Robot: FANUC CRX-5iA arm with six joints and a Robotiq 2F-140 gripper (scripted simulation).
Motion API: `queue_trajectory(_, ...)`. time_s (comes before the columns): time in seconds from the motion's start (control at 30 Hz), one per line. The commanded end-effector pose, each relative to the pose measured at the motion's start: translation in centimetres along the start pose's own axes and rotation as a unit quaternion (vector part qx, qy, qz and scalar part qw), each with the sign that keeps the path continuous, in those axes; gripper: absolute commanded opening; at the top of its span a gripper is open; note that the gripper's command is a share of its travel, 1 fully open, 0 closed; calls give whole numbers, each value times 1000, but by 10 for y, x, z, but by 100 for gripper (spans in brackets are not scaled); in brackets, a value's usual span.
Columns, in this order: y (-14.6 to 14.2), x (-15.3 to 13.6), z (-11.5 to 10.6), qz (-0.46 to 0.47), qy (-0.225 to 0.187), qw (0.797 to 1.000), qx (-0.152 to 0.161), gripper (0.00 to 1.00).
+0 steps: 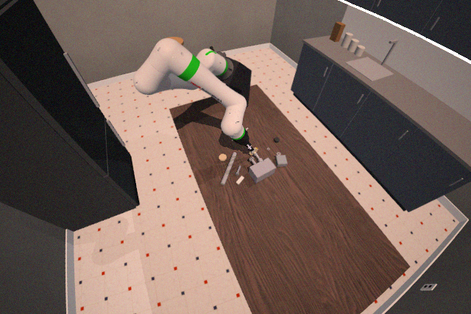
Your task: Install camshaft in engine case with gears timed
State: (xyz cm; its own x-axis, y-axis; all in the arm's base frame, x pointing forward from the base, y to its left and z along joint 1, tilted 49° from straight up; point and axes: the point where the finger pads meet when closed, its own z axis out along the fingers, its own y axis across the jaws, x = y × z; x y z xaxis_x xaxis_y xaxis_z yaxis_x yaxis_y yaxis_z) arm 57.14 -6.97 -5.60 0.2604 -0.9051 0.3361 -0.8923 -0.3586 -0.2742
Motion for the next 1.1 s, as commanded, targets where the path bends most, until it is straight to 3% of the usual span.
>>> queue_trajectory(0.0, -2, 0, 0, 0, 0, 1000, 1, 14)
queue_trajectory(1.07, -12, 0, 0, 0, 0, 1000, 1, 14)
